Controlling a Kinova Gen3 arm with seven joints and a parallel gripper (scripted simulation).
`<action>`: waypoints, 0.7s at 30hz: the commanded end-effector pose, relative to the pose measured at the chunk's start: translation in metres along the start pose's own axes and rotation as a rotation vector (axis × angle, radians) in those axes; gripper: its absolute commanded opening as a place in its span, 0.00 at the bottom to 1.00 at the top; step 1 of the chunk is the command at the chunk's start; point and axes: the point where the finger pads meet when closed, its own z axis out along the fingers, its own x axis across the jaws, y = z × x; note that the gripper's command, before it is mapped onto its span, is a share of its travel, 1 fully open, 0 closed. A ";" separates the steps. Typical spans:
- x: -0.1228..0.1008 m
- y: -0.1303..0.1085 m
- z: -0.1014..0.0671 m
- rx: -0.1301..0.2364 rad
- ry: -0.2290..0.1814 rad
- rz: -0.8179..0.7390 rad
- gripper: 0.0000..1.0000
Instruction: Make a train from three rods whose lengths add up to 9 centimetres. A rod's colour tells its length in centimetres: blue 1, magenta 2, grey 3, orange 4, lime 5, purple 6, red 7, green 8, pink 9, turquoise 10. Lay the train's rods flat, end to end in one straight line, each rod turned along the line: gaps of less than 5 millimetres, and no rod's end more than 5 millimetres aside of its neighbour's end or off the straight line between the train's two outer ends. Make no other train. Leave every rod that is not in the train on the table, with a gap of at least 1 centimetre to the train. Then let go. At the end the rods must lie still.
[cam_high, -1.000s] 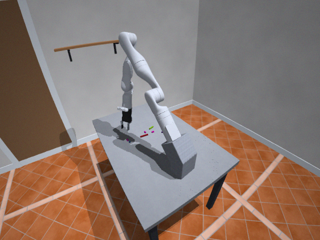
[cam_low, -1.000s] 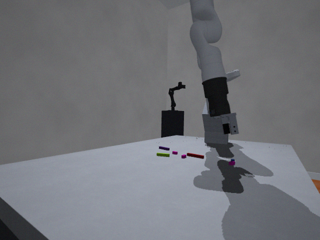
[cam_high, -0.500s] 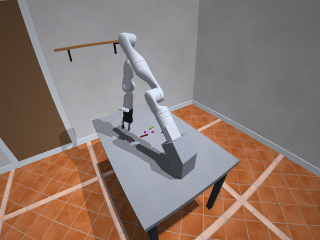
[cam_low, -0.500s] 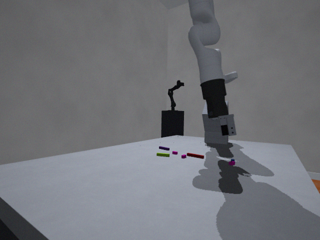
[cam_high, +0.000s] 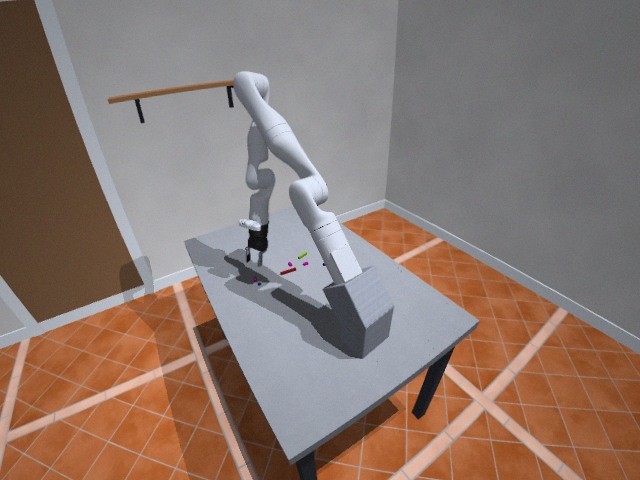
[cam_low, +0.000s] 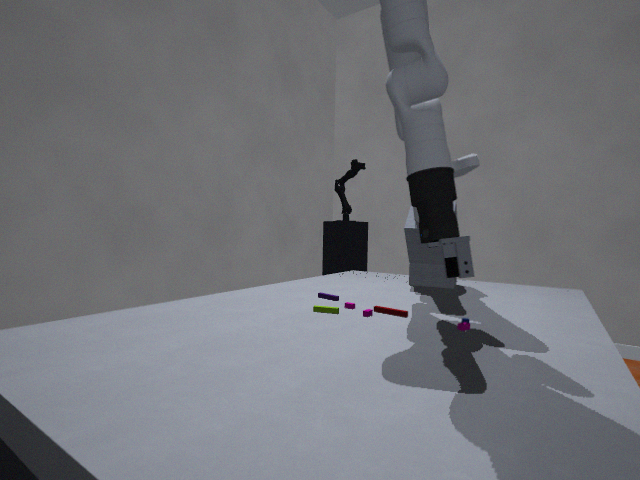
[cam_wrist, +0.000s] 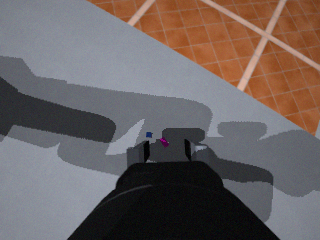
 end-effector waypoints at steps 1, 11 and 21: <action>-0.007 -0.015 0.005 -0.134 -0.073 0.068 1.00; -0.021 -0.022 0.013 -0.135 -0.107 0.118 1.00; -0.026 -0.025 0.016 -0.135 -0.117 0.134 0.54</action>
